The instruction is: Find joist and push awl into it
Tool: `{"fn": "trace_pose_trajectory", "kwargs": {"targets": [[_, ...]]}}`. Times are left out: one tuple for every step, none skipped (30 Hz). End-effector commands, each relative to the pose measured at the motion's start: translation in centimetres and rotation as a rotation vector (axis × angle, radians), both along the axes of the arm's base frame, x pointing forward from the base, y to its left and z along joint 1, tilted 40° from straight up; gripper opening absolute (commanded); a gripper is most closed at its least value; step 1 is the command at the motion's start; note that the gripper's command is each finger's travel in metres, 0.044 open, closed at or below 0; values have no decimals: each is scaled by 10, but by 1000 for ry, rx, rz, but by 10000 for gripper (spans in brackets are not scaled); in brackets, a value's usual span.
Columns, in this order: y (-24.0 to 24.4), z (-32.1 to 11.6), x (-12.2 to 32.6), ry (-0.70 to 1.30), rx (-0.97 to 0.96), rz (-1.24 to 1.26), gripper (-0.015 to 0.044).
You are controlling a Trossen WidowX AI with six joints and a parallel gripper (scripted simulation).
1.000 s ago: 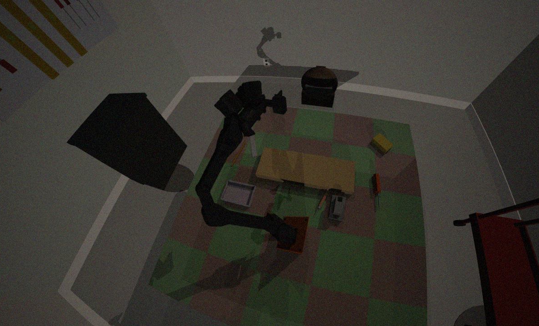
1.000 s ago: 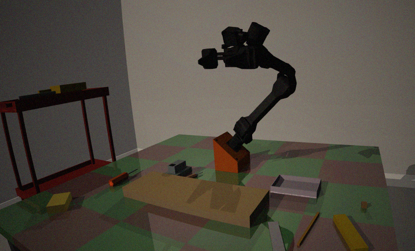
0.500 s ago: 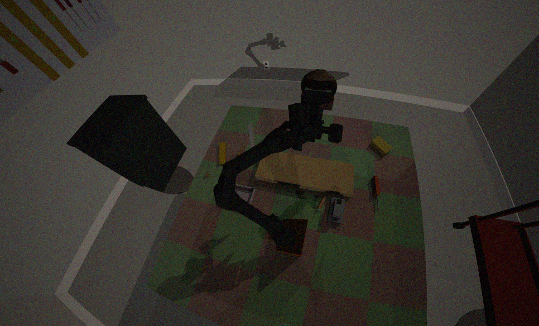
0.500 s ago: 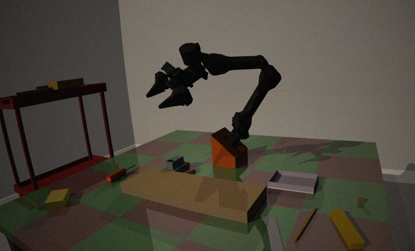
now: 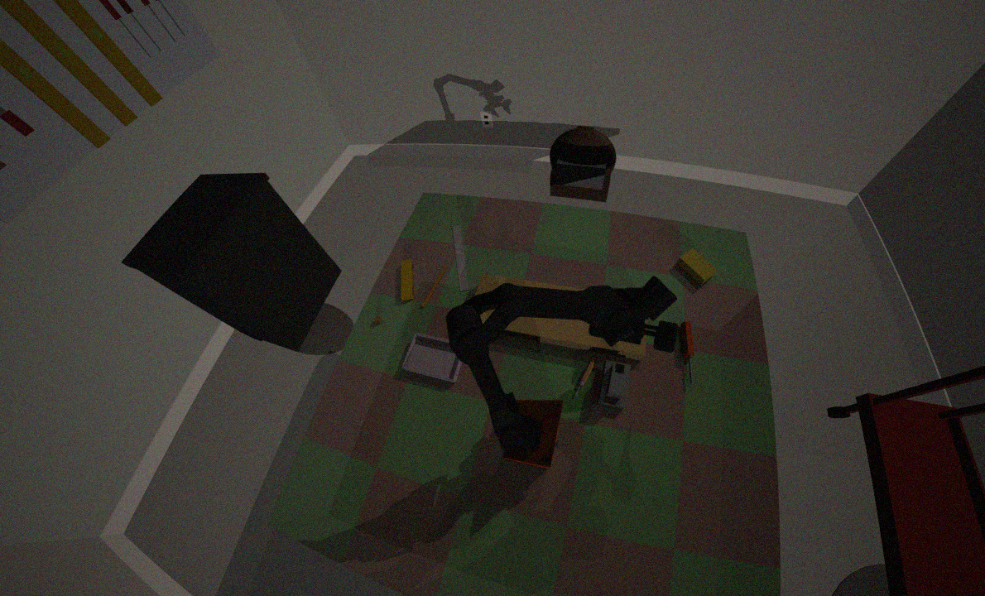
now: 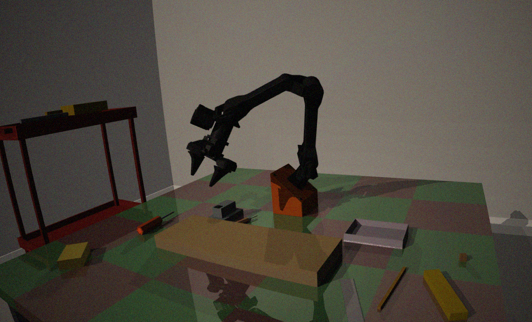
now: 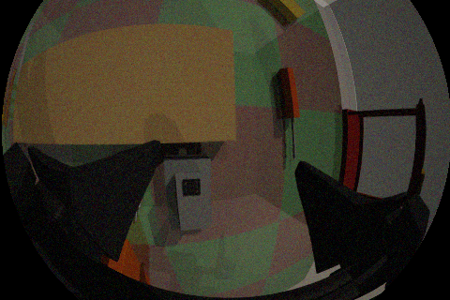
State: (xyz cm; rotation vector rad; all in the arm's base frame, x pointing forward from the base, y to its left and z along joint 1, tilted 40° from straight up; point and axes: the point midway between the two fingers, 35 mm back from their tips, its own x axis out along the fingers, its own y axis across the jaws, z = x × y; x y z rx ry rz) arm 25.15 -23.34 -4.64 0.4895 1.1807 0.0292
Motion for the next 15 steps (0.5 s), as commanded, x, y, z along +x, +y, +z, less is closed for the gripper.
{"fn": "trace_pose_trajectory", "kwargs": {"targets": [[33, -41, -44, 27, 157, 100, 440], [42, -49, -55, 24, 199, 124, 440], [52, -56, -65, 18, 240, 145, 440], [60, -61, -72, 11, 272, 160, 440], [64, -63, -76, 5, 291, 169, 440], [66, -64, -78, 3, 297, 172, 440], [66, -64, -78, 3, 297, 172, 440], [66, -64, -78, 3, 297, 172, 440], [66, -64, -78, 3, 297, 172, 440], [66, -64, -78, 3, 297, 172, 440], [66, -64, -78, 3, 297, 172, 440], [66, -64, -78, 3, 297, 172, 440], [66, -64, -78, 3, 297, 172, 440], [65, -64, -77, 3, 297, 172, 440], [65, -64, -76, 3, 297, 172, 440]]}}
